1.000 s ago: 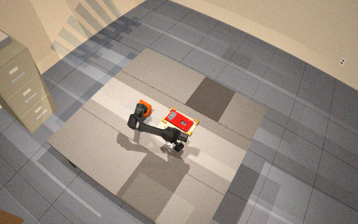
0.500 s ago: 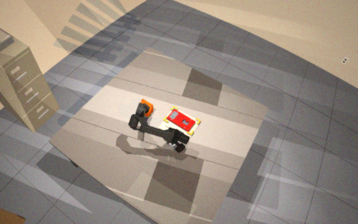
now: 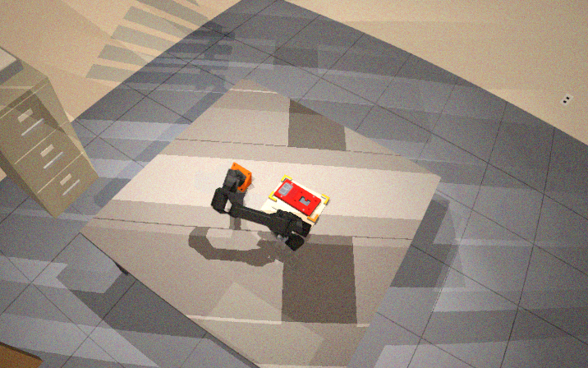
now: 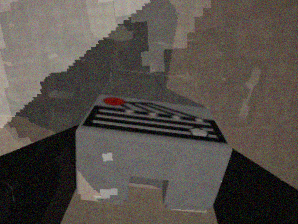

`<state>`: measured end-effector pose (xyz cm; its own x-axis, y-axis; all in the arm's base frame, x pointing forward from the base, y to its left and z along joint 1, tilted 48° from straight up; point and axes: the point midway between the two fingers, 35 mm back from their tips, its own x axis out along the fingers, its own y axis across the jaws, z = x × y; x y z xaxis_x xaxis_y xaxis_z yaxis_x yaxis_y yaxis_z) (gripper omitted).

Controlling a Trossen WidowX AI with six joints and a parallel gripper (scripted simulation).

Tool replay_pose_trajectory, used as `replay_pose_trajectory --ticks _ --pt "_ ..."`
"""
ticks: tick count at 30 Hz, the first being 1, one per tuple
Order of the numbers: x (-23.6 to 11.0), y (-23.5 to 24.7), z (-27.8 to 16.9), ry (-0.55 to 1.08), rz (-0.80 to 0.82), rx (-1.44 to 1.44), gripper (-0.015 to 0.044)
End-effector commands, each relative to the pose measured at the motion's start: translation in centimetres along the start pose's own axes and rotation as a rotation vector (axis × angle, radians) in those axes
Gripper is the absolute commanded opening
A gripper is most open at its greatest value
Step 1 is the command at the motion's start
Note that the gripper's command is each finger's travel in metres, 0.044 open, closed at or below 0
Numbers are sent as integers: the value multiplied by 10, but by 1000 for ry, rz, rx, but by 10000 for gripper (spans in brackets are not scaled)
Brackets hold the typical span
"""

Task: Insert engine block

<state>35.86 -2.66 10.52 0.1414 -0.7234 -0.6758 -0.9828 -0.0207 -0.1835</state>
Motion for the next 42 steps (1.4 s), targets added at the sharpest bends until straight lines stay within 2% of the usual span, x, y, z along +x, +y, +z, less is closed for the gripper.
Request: replay_pose_trajectory --ticks 1,8,42 --pt "0 0 0 2 -1 -6 170" --pt "-18 -2 1 -4 -12 -17 0" --pt "-126 5 0 -29 -79 -82 0"
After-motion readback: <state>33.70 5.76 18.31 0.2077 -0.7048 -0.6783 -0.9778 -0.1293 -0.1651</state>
